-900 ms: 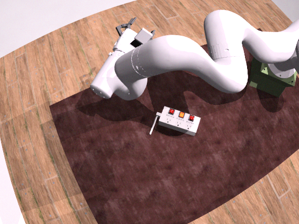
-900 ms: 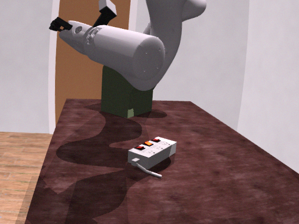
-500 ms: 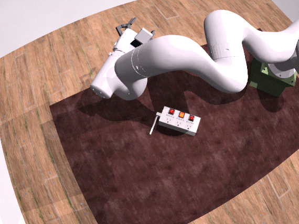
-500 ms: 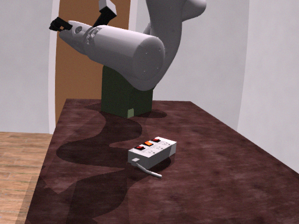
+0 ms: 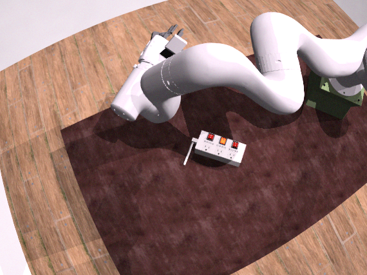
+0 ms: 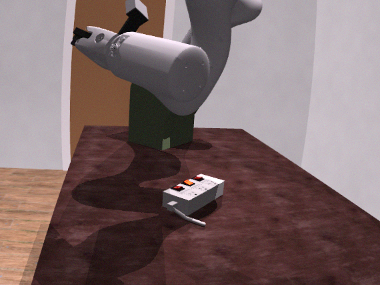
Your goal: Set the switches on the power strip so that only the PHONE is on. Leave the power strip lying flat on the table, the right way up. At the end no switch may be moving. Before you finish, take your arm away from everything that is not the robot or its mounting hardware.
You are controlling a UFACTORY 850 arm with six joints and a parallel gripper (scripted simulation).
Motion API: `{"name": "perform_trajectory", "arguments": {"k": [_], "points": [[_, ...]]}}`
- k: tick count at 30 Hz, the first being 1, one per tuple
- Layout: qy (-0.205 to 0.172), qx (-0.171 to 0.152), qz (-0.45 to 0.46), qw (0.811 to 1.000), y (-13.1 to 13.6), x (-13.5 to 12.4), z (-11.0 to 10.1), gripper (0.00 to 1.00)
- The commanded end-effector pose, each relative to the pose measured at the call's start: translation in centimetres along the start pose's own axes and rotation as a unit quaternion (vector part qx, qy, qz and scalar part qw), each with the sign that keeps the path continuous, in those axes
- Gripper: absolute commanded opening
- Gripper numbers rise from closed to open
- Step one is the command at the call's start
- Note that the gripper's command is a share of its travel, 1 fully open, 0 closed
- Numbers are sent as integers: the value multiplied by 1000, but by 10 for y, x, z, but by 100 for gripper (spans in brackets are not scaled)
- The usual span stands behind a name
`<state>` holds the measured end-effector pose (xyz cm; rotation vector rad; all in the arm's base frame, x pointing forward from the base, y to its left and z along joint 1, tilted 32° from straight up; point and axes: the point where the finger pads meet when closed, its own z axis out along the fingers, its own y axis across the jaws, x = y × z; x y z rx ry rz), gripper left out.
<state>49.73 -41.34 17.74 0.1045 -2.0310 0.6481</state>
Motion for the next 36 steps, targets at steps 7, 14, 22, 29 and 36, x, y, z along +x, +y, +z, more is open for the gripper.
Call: {"name": "perform_trajectory", "arguments": {"k": [7, 14, 22, 29, 36], "points": [[0, 0, 1, 1000, -1, 1, 0, 0], [0, 0, 1, 1000, -1, 1, 0, 0], [-4, -14, -2, 1000, 7, -1, 2, 0], [-20, -75, -13, 997, 42, -8, 10, 0], [-41, -167, -22, 985, 94, -15, 14, 0]]}}
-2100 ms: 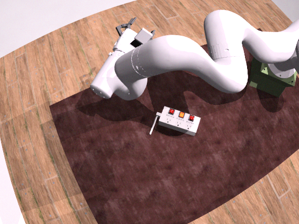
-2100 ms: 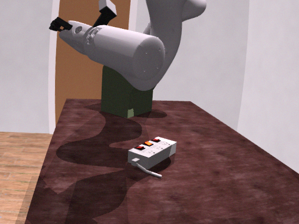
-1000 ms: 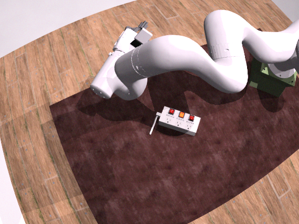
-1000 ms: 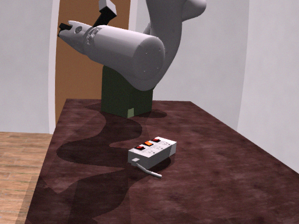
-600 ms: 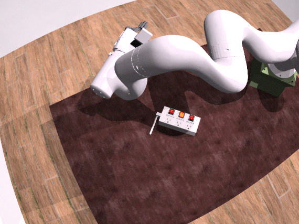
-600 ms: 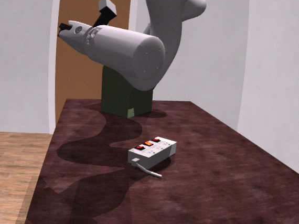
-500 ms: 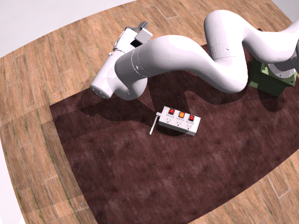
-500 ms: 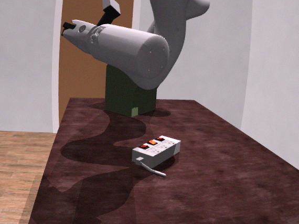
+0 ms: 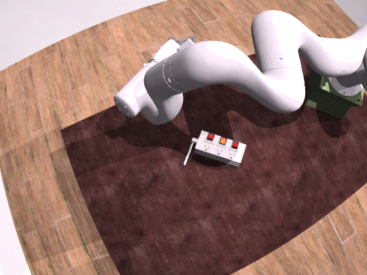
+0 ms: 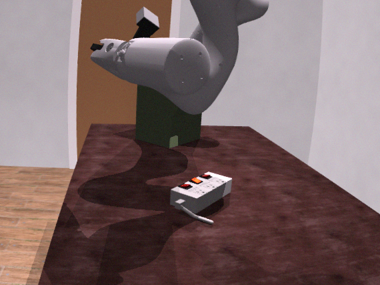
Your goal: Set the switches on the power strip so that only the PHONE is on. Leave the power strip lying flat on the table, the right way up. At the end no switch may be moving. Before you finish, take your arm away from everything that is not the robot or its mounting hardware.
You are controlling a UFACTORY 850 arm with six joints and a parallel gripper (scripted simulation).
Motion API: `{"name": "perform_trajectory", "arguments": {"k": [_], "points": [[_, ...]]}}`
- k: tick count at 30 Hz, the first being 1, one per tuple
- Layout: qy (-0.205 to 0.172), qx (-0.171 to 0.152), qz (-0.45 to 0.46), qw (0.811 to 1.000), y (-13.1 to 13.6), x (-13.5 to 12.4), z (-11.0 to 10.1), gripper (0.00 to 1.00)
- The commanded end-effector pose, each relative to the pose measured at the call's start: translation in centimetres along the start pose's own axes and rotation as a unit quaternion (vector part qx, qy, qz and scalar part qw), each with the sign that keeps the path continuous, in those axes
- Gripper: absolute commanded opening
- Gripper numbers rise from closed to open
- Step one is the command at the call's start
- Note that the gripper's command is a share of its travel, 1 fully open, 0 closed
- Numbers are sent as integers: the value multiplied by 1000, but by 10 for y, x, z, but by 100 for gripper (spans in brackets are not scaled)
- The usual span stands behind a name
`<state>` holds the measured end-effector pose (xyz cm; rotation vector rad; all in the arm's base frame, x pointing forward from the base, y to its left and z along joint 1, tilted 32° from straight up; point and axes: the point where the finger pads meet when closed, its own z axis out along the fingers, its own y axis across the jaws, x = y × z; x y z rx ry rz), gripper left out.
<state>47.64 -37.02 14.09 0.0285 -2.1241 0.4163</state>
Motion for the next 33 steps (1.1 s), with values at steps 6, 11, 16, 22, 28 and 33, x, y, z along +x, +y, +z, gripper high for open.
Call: {"name": "perform_trajectory", "arguments": {"k": [6, 11, 16, 22, 28, 33], "points": [[-40, -157, -6, 987, 84, -11, 18, 0], [-55, -227, 1, 972, 120, -16, 18, 0], [-69, -301, 15, 951, 157, -20, 13, 0], [-76, -339, 25, 937, 175, -23, 8, 0], [-92, -449, 67, 886, 221, -31, -11, 0], [-96, -483, 85, 866, 234, -34, -19, 0]]}}
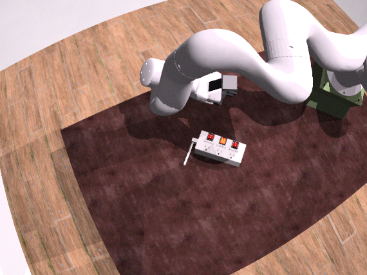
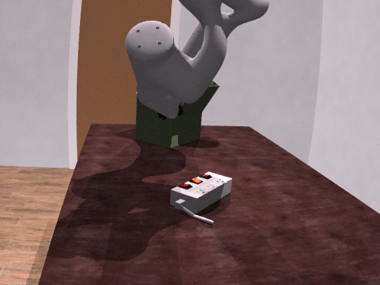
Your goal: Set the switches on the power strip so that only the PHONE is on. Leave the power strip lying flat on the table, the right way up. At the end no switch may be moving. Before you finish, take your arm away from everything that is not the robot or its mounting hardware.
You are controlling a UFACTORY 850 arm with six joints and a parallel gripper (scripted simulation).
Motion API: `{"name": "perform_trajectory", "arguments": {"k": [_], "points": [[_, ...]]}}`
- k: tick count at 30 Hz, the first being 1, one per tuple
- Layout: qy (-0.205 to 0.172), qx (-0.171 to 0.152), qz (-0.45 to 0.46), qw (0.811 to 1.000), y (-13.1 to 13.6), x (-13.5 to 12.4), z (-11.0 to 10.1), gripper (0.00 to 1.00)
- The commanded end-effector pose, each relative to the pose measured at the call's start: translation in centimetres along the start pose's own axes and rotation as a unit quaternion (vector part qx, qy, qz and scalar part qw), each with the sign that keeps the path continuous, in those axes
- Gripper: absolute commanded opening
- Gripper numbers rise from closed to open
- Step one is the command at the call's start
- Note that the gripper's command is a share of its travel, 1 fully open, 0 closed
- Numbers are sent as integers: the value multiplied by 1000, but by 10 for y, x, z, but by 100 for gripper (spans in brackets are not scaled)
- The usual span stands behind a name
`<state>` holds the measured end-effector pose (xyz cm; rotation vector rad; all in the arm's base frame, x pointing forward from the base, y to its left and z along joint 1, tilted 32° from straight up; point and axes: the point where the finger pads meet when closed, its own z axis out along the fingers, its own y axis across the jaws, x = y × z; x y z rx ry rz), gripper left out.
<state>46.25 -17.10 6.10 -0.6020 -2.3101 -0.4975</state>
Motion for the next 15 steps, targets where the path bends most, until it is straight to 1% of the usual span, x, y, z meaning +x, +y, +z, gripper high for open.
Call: {"name": "perform_trajectory", "arguments": {"k": [1, 3, 4, 6, 7, 9, 10, 12, 13, 15], "points": [[-33, -98, 40, 994, 35, -3, 15, 0], [-33, -98, 40, 994, 35, -3, 15, 0], [-44, -134, 62, 988, 47, -6, 18, 0], [-44, -134, 62, 988, 47, -6, 18, 0], [-54, -168, 85, 981, 58, -9, 19, 0], [-54, -168, 85, 981, 58, -9, 19, 0], [-65, -201, 110, 971, 68, -12, 20, 0], [-65, -201, 110, 971, 68, -12, 20, 0], [-76, -231, 135, 961, 76, -16, 20, 0], [-76, -231, 135, 961, 76, -16, 20, 0]]}}
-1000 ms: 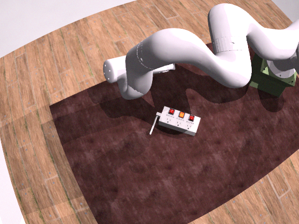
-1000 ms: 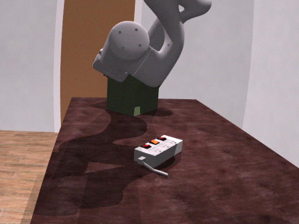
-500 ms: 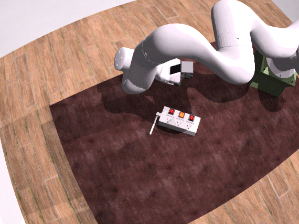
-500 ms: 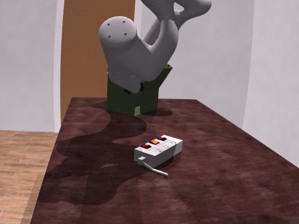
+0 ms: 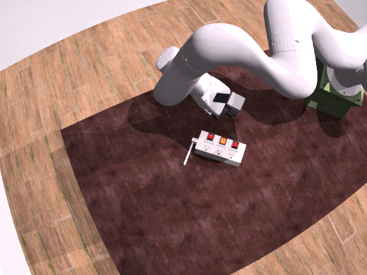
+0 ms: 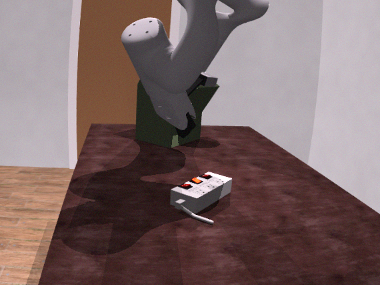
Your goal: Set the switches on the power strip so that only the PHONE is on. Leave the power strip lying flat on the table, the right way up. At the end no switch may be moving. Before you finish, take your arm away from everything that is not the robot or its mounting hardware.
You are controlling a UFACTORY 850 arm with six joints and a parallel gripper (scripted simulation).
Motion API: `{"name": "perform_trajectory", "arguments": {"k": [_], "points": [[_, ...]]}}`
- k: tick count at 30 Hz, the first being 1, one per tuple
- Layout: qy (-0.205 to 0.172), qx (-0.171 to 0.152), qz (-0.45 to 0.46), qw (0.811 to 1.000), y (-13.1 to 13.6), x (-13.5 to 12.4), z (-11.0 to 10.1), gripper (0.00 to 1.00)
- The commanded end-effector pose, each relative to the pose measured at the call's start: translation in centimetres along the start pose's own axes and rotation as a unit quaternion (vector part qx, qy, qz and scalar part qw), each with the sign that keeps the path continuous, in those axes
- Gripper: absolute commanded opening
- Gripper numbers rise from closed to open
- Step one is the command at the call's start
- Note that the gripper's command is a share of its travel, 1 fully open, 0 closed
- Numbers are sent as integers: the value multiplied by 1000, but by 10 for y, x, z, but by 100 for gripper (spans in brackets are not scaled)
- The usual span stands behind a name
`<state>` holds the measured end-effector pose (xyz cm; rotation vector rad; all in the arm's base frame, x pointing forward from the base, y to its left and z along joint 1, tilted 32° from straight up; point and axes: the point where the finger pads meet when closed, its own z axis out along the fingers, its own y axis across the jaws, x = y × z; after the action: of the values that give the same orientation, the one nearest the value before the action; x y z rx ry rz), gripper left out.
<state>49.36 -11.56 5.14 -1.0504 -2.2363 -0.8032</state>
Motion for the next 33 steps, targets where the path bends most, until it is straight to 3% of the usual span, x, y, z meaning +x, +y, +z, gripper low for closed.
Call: {"name": "perform_trajectory", "arguments": {"k": [1, 3, 4, 8, 10, 18, 23, 25, 27, 33], "points": [[-36, -85, 57, 994, 21, -4, 10, 0], [-36, -85, 57, 994, 21, -4, 10, 0], [-48, -112, 83, 989, 27, -7, 11, 0], [-48, -112, 83, 989, 27, -7, 11, 0], [-70, -160, 135, 975, 34, -15, 11, 0], [-91, -198, 184, 958, 37, -22, 11, 0], [-116, -241, 247, 931, 35, -33, 8, 0], [-116, -241, 247, 931, 35, -33, 8, 0], [-128, -261, 280, 915, 32, -38, 7, 0], [-145, -284, 325, 891, 25, -44, 5, 0]]}}
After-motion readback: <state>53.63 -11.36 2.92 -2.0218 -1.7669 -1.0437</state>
